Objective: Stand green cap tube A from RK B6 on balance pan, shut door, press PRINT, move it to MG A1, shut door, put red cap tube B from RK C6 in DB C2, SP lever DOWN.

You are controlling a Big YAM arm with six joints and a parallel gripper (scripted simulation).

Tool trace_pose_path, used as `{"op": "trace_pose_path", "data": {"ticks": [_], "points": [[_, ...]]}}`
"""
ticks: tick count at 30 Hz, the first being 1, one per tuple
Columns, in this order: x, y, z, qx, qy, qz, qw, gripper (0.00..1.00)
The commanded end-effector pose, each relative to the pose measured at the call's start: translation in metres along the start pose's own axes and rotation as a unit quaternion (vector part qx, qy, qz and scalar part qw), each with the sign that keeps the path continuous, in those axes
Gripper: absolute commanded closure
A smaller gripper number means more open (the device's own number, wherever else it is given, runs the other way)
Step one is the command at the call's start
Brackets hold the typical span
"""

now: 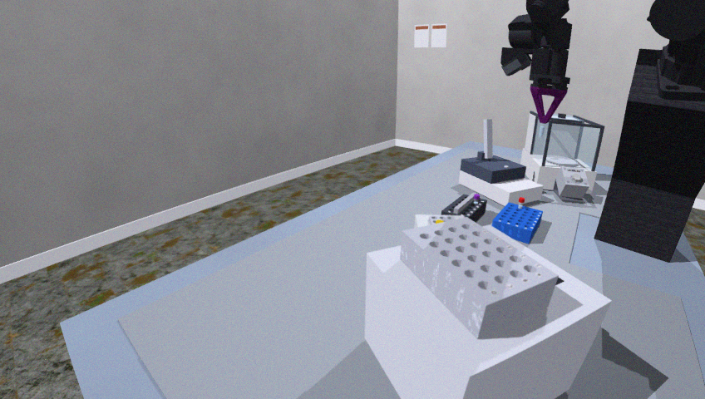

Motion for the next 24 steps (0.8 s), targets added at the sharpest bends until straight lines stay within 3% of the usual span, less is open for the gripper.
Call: {"op": "trace_pose_path", "data": {"ticks": [1, 19, 24], "points": [[-0.014, 0.000, 0.014, -0.014, -0.013, -0.001, 1.000, 0.91], [-0.042, 0.000, 0.016, -0.015, -0.015, -0.002, 1.000, 0.91], [-0.032, 0.000, 0.004, -0.011, 0.007, 0.000, 1.000, 0.91]]}}
Point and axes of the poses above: the point where the finger pads meet when closed, its own x axis out along the fingers, its own y axis across the jaws, z = x × y, the point moved 3 cm from there along -x, back along the fingers, and after that the axes turned 14 degrees about x, right-handed, at the moved point
